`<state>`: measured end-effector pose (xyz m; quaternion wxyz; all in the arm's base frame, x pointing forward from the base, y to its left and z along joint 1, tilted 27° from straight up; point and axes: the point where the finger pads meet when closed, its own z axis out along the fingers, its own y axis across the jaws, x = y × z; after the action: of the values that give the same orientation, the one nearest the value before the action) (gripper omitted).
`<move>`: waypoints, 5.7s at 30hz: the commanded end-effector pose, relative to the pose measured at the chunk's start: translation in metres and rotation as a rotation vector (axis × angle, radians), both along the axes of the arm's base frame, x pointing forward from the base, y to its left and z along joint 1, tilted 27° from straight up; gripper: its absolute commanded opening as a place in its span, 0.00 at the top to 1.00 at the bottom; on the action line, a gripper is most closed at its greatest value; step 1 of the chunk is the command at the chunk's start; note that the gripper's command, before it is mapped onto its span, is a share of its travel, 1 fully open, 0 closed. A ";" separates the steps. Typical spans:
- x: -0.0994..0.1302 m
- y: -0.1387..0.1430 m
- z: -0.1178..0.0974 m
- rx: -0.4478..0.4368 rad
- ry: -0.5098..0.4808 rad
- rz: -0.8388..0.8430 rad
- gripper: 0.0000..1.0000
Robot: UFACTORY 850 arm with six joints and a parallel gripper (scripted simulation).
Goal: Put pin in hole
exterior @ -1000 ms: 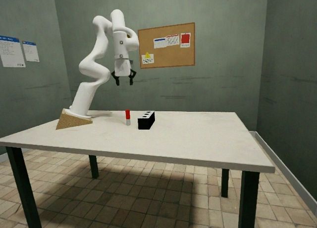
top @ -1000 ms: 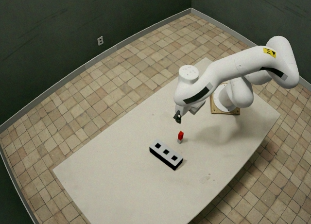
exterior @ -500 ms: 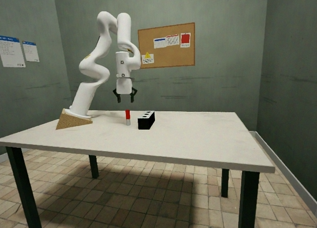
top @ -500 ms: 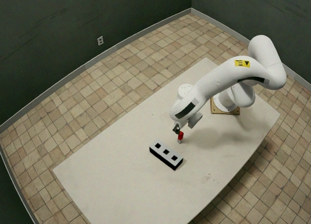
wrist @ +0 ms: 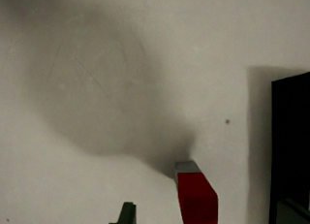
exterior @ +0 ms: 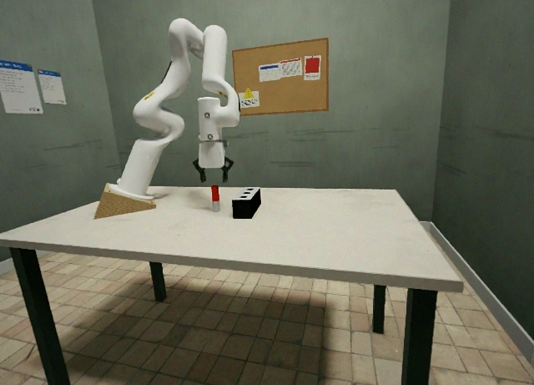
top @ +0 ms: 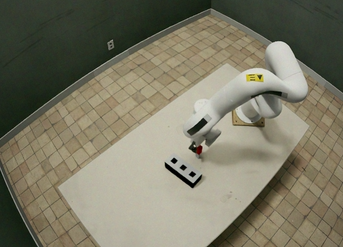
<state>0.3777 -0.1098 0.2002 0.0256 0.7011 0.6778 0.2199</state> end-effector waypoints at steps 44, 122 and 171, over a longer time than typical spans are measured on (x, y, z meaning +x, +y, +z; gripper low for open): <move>0.015 0.010 -0.035 -0.002 0.006 0.000 1.00; -0.031 -0.023 0.075 -0.002 0.005 0.000 1.00; 0.060 -0.112 0.194 -0.009 -0.007 -0.005 1.00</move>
<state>0.4061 -0.2057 0.3846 0.0291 0.7020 0.6772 0.2187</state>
